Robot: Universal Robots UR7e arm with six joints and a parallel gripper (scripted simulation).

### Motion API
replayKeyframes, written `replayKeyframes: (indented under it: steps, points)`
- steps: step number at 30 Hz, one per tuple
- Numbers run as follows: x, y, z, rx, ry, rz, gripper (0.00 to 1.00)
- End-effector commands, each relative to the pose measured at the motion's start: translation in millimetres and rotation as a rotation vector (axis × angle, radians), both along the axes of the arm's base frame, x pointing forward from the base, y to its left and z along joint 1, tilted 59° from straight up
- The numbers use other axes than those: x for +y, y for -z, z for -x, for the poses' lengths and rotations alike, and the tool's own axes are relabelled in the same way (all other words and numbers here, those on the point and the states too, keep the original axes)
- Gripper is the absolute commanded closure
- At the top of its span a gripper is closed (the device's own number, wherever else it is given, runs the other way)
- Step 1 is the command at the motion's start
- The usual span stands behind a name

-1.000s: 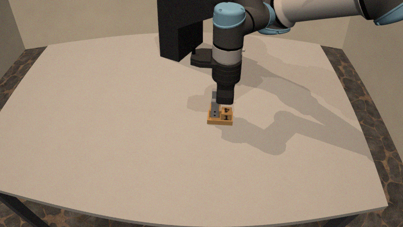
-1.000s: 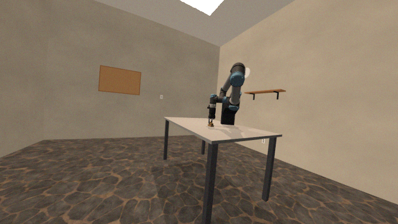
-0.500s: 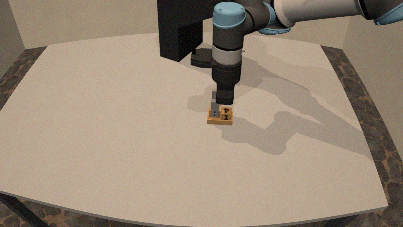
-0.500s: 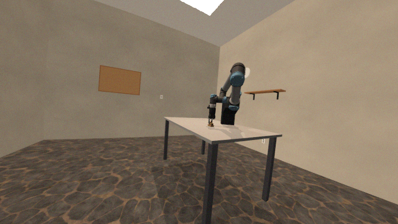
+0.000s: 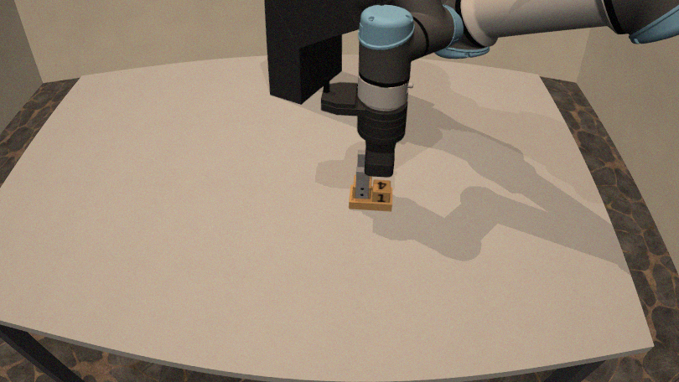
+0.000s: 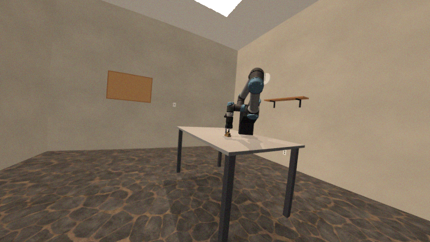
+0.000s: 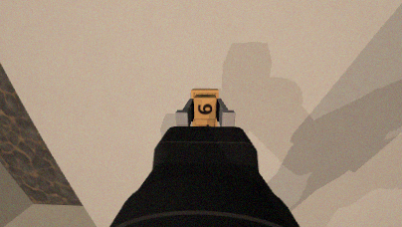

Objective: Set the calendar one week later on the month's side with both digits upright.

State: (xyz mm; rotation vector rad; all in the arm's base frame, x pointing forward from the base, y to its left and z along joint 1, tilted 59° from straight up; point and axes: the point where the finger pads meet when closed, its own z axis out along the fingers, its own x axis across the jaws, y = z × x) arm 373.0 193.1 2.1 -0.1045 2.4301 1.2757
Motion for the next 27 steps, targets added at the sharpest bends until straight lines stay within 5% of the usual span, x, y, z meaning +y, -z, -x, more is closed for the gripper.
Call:
replayKeyframes:
  steps: [1,27]
  points:
    - [1.2,0.8,-1.8,-0.001,0.0,0.0,0.43]
    - [5.7,4.0,-4.2,-0.002,0.001,0.001,0.43]
